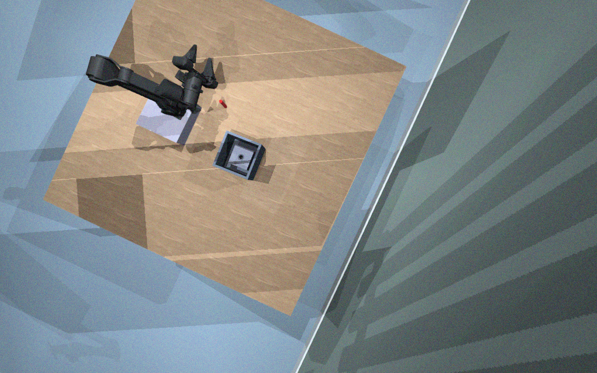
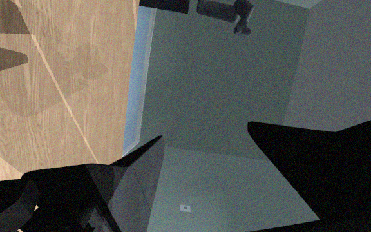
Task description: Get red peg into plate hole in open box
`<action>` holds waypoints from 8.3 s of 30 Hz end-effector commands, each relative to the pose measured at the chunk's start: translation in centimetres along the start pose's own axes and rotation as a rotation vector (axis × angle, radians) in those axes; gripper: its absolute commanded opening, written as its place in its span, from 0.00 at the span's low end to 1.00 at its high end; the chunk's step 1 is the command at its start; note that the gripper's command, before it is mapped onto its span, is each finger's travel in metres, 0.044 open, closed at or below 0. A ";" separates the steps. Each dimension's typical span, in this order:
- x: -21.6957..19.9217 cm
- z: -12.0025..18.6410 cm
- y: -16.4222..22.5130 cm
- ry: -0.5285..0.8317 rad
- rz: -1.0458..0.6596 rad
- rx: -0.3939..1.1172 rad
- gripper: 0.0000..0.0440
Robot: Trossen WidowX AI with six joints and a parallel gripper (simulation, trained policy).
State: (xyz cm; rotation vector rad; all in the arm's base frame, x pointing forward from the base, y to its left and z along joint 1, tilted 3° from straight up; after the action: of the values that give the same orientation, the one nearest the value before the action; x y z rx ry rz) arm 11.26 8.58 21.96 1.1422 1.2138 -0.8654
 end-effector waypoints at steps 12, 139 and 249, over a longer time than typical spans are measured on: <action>-0.5 0.1 1.8 0.059 -0.399 0.112 1.00; 0.2 -1.1 3.2 2.282 -3.013 2.446 1.00; -0.7 1.0 11.4 2.697 -2.472 2.019 0.00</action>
State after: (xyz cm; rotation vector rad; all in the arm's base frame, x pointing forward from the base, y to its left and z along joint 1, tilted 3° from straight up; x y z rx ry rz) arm 21.82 11.27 23.74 0.1306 -0.3127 0.1331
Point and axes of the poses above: the point midway between the two fingers, 35 mm back from their tips, its own z axis back along the fingers, its own x axis across the jaws, y = z × x, the point moved 10 cm from there along z, back along the fingers, and after that the axes turned 10 degrees about -z, right-handed, at the moved point
